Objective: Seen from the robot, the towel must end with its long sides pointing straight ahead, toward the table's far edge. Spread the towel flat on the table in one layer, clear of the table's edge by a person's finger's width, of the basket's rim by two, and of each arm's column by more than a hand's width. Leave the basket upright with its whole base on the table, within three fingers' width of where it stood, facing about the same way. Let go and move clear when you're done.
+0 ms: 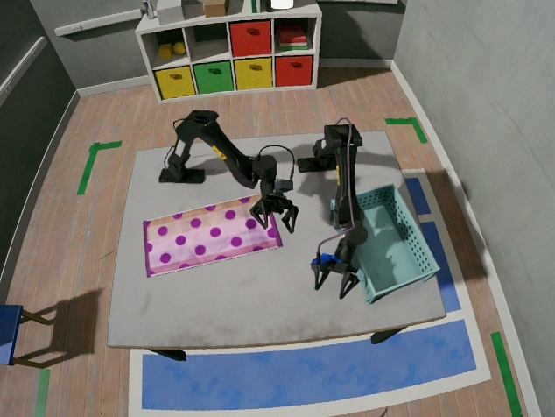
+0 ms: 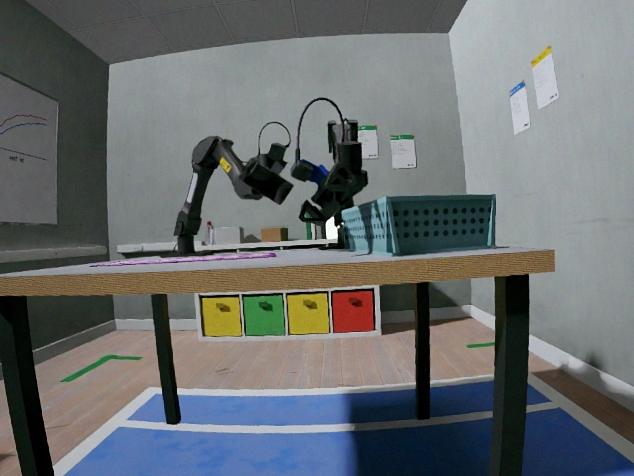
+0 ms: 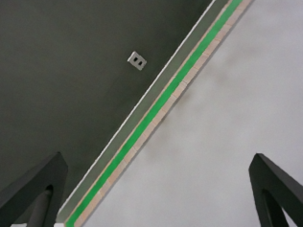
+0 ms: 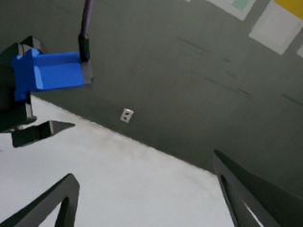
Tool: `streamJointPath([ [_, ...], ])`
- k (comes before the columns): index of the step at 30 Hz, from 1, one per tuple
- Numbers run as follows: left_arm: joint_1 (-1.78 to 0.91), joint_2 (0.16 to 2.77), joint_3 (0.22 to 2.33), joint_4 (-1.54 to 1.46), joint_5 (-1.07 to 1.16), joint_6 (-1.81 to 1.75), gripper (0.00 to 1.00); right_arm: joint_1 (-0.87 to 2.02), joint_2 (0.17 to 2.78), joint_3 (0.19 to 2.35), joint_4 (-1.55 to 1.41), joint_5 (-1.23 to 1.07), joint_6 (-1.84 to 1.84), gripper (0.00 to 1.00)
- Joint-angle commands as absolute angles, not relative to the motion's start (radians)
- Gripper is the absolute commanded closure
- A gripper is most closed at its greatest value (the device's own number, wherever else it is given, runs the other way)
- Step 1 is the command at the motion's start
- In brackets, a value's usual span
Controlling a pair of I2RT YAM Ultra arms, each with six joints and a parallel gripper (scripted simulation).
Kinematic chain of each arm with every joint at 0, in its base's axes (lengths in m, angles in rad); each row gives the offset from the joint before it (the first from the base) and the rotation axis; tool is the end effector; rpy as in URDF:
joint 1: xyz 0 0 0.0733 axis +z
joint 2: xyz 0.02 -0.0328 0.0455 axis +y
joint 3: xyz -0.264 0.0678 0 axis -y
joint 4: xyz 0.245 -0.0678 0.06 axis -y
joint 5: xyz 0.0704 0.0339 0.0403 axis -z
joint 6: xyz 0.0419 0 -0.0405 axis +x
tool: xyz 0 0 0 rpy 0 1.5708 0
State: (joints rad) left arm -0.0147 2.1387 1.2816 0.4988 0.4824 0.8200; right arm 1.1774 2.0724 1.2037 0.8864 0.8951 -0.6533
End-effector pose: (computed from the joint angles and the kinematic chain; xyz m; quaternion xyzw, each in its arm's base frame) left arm 0.4680 -0.0252 0.1575 0.4479 0.6743 0.0362 0.5860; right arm 0.2007 0.4013 0.2035 -0.3127 0.6298 -0.1263 0.6997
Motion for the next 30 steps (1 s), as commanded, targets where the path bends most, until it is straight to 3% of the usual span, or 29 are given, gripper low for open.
streamJointPath([
  [1, -0.015, 2.129, 1.289, 0.490, 0.486, 0.816, 0.00, 1.177, 2.053, 1.218, 0.892, 0.895, -0.651, 0.00],
  [17, -0.015, 2.129, 1.289, 0.490, 0.486, 0.816, 0.00, 1.177, 2.053, 1.218, 0.892, 0.895, -0.651, 0.00],
  [19, -0.034, 2.024, 1.211, 0.542, 0.402, 0.679, 0.00, 1.158, 1.926, 1.120, 0.840, 0.749, -0.555, 0.00],
  [24, -0.005, 1.916, 1.248, 0.422, 0.397, 0.675, 0.00, 1.185, 1.854, 1.176, 0.744, 0.739, -0.543, 0.00],
  [30, -0.031, 1.679, 1.114, 0.387, 0.275, 0.457, 0.00, 1.167, 1.613, 1.065, 0.584, 0.532, -0.384, 0.00],
])
